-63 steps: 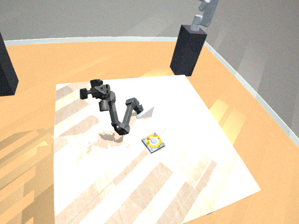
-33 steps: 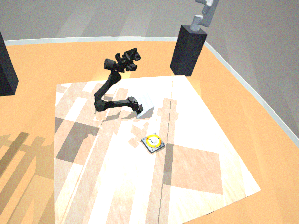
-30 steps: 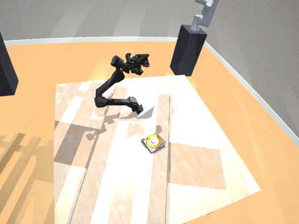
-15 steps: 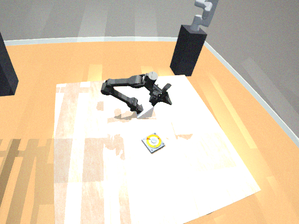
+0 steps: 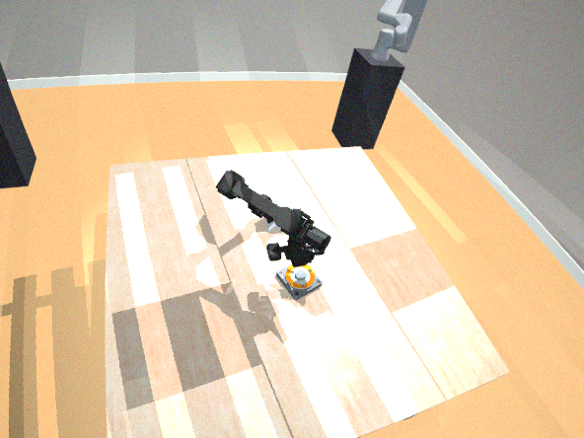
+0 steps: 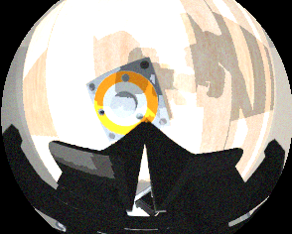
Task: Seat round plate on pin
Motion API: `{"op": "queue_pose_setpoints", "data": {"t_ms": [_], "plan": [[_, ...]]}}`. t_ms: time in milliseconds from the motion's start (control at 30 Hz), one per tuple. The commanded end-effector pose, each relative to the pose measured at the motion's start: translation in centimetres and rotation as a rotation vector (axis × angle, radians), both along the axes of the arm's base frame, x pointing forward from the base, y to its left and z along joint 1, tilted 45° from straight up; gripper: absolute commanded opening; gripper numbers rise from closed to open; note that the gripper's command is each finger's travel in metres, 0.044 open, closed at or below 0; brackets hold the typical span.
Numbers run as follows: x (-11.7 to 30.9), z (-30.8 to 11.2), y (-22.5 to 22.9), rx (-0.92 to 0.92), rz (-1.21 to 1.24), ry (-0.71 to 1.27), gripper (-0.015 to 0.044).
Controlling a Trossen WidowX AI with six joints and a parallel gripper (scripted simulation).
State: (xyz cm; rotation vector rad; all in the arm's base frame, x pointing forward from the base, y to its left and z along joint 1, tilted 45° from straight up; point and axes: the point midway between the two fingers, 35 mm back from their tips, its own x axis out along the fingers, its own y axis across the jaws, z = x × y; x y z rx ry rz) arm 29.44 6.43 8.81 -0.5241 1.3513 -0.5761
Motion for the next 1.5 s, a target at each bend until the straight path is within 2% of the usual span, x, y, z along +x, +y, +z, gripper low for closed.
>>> {"op": "queue_pose_setpoints", "data": {"t_ms": [0, 200, 600, 1467], "plan": [[-0.3, -0.3, -1.9, -0.063, 0.003, 0.125, 0.0], [-0.5, -0.6, -2.0, -0.063, 0.003, 0.125, 0.0], [-0.6, -3.7, -5.2, -0.064, 0.003, 0.124, 0.0], [-3.2, -5.1, -4.2, -0.064, 0.003, 0.125, 0.0]]}}
